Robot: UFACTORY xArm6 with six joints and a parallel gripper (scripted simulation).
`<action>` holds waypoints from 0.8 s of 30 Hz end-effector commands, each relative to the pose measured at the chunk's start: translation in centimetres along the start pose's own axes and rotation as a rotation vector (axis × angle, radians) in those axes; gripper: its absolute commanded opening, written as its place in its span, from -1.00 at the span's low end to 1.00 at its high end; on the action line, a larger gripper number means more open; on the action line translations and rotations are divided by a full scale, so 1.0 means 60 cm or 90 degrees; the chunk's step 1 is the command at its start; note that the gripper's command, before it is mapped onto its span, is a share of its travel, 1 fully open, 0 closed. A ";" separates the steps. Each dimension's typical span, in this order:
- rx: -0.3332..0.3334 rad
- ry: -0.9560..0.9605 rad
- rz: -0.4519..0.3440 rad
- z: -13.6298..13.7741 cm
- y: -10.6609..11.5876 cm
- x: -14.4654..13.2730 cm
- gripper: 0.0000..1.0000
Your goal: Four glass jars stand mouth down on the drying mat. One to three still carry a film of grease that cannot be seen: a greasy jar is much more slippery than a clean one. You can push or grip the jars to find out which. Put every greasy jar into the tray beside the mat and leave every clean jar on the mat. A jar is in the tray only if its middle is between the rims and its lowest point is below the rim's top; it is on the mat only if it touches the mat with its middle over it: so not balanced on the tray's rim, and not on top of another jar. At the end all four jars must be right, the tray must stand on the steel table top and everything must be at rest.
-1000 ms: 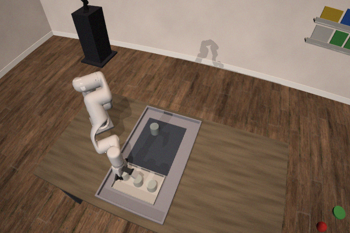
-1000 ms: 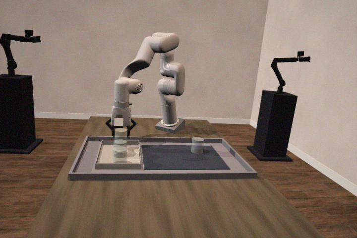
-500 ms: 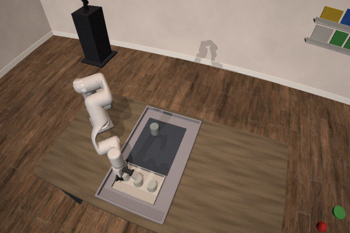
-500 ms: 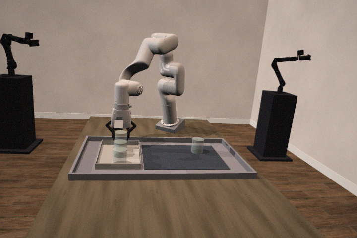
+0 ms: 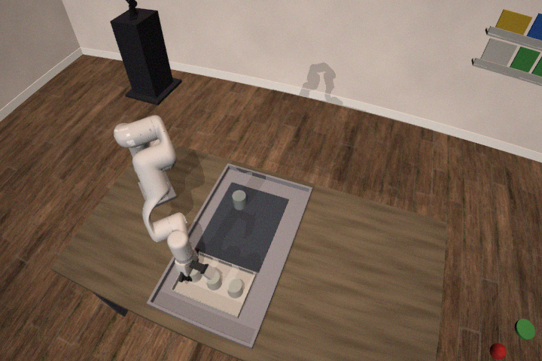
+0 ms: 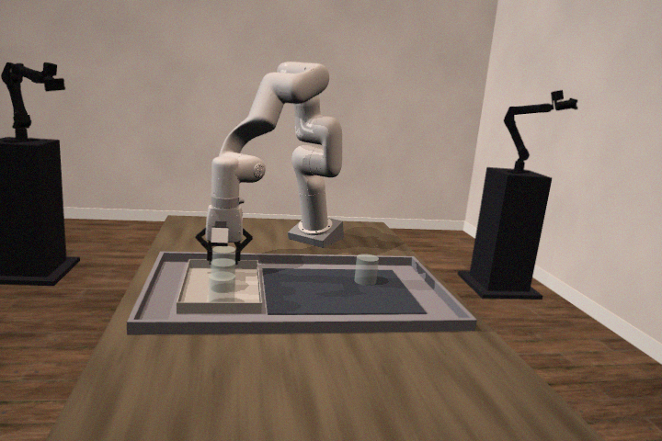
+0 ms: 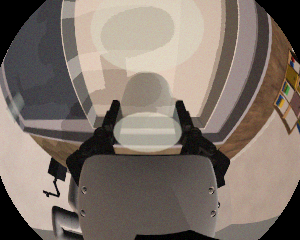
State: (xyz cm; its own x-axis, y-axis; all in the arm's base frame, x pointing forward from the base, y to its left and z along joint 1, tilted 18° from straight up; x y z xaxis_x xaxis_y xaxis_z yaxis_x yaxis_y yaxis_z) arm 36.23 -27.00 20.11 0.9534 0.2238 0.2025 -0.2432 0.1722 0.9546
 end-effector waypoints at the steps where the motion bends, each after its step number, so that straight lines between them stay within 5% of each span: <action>1: -0.002 0.000 0.002 0.002 0.002 0.002 1.00; 13: -0.002 0.000 0.002 0.002 0.002 0.002 1.00; 24: -0.002 0.000 0.002 0.002 0.060 0.001 1.00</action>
State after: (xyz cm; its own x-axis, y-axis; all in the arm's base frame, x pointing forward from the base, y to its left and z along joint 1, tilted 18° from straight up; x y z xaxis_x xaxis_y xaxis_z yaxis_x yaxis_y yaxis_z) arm 35.66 -26.60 22.67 0.9528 0.2242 0.2046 -0.2458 0.1741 0.9536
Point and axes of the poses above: the point where the finger pads meet when closed, its own y axis back along the fingers, its own z axis across the jaws, x = y × z, the point moved 5 cm from there along y, back along the fingers, and after that the axes turned 8 degrees about y, right-handed, at the moved point
